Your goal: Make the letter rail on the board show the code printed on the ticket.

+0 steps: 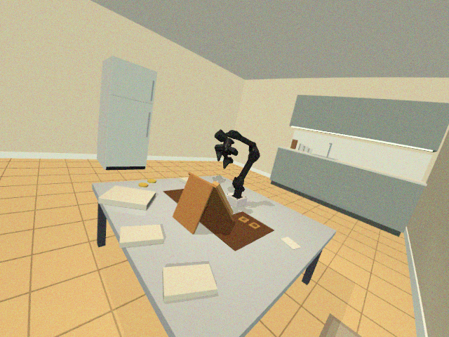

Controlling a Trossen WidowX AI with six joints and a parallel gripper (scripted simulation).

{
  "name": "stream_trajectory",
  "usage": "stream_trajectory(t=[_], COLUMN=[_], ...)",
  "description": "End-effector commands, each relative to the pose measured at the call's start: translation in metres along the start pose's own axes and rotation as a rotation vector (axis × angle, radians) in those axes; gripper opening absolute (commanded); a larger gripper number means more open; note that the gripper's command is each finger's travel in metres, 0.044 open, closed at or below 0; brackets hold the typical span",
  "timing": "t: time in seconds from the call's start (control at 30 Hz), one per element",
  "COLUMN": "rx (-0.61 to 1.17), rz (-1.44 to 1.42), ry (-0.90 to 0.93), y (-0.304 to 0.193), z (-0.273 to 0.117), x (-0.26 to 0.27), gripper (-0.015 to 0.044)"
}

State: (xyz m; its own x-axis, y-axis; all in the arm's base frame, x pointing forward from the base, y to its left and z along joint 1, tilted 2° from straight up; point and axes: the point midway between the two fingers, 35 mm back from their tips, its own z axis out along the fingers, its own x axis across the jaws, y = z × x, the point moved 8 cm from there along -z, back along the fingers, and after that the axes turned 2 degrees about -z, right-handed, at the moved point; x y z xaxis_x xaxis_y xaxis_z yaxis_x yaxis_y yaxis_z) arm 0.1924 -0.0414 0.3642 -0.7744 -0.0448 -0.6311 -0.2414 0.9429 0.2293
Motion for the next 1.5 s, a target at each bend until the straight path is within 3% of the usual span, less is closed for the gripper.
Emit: stream_trajectory(t=[0.0, 0.13, 0.27, 0.47, 0.87, 1.17, 1.47], rx=[-0.004, -0.004, -0.028, 0.017, 0.19, 0.39, 0.604], rz=[-0.009, -0.009, 0.175, 0.584, 0.942, 1.185, 1.411], ry=[-0.001, -0.001, 0.083, 0.287, 0.443, 0.475, 0.394], y=[0.001, 0.001, 0.005, 0.031, 0.079, 0.12, 0.157], z=[0.0, 0.0, 0.029, 0.102, 0.168, 0.208, 0.233], x=[0.002, 0.002, 0.0, 0.006, 0.037, 0.078, 0.134], gripper=[0.044, 0.044, 0.034, 0.034, 0.034, 0.034, 0.034])
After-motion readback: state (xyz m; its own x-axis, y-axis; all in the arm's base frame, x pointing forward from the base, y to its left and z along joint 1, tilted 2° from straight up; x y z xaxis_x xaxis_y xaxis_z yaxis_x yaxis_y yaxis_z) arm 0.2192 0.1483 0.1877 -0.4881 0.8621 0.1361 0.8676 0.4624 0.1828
